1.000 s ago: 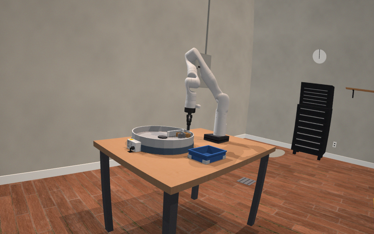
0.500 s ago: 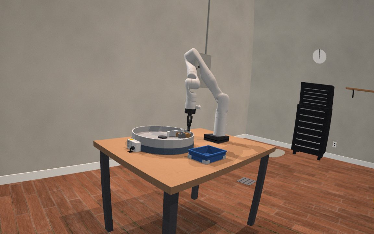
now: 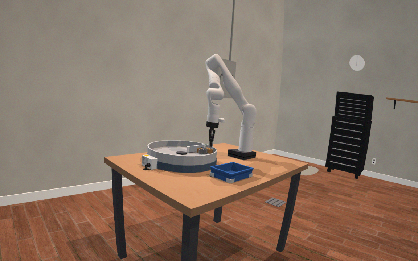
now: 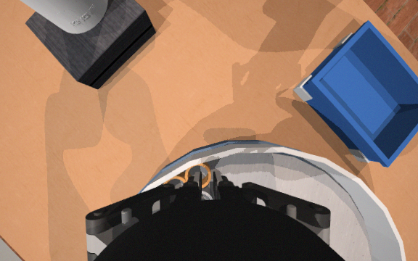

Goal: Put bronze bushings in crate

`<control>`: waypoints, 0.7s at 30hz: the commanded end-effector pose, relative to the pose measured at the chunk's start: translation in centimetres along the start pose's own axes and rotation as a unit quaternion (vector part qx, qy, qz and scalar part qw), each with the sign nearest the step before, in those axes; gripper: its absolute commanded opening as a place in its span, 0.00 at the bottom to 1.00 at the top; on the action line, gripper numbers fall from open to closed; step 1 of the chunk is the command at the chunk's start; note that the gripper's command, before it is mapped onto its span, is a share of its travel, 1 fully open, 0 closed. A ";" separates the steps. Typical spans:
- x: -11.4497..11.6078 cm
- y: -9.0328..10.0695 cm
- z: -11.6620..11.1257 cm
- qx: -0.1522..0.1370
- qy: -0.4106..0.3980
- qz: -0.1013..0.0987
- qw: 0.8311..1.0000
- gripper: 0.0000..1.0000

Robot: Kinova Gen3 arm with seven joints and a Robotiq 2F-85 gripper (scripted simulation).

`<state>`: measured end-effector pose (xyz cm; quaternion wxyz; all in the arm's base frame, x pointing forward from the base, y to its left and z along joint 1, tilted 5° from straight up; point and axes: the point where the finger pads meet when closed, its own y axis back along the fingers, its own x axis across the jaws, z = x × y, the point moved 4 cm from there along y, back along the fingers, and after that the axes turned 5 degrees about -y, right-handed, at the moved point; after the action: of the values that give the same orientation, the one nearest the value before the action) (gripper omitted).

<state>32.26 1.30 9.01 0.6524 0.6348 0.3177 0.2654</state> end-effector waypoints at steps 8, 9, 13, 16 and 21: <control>0.0 -0.4 0.0 0.000 0.000 0.000 1.000 0.14; 0.0 -0.4 0.0 0.000 0.000 0.000 1.000 0.14; 0.0 -0.4 0.0 0.000 0.000 0.000 1.000 0.14; 0.0 -0.5 0.0 0.000 0.000 0.000 1.000 0.14; 0.0 -0.9 0.0 0.000 0.000 0.000 1.000 0.14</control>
<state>32.26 1.18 8.18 0.6532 0.6345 0.3167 0.2653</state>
